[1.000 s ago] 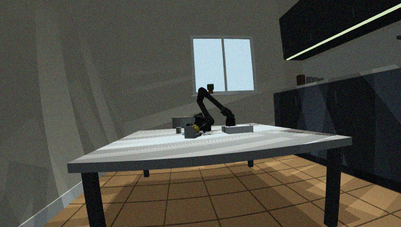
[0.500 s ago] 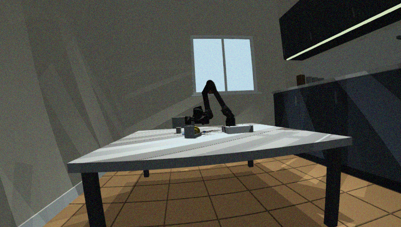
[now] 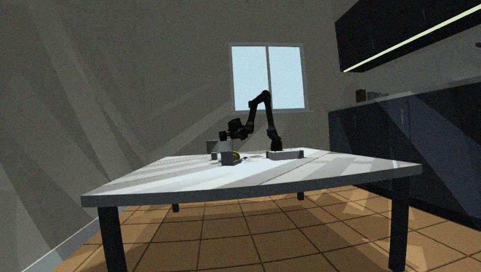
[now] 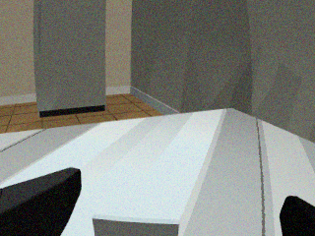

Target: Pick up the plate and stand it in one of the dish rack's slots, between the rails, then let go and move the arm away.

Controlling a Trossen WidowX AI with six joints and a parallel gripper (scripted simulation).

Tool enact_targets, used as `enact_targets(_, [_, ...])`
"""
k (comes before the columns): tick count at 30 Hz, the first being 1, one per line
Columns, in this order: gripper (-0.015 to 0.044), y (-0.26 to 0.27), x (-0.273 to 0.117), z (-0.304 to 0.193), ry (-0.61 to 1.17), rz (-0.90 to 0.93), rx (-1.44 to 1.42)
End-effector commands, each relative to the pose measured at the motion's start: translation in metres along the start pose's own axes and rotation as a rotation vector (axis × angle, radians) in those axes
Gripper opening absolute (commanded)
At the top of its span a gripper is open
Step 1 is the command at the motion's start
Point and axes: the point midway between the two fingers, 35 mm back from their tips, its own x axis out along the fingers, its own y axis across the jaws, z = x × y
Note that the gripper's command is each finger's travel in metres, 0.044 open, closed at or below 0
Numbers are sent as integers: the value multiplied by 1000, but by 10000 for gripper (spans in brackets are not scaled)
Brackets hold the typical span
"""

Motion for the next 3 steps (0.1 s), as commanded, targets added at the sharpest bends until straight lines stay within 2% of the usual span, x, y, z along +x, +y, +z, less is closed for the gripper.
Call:
enact_targets(1, [400,-20,4,5,35,-69,63])
enact_targets(3, [400,-31,5,6,61,-109,106])
